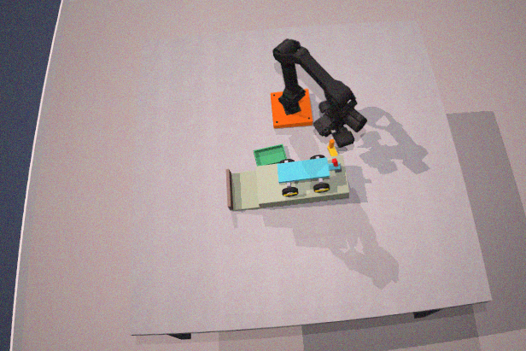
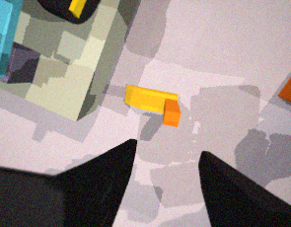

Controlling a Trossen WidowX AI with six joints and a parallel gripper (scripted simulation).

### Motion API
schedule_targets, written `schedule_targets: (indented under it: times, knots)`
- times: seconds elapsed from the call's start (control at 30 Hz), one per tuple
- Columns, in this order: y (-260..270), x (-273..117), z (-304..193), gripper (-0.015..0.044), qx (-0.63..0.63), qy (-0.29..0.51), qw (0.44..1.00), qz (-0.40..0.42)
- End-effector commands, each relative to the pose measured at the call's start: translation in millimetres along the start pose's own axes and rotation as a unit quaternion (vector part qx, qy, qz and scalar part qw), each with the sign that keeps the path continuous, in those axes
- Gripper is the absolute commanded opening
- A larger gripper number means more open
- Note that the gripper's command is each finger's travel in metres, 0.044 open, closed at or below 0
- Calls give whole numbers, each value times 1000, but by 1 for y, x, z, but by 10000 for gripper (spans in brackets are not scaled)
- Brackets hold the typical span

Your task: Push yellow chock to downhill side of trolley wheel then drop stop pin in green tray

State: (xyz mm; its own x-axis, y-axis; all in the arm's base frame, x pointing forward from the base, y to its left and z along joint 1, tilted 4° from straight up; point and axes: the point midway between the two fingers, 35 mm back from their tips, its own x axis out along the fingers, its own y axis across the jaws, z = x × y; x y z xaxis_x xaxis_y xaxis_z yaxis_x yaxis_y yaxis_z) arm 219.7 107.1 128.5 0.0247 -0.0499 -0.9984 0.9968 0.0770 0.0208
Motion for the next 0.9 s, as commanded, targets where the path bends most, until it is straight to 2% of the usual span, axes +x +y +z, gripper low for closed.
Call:
schedule_targets:
  times: [0.0,0.5,0.87]
  knots:
    - [-4,2,-1,190,14,-1,1000,-10]
    - [-5,44,0,190,14,-1,1000,-10]
    - [-5,56,0,190,14,-2,1000,-10]
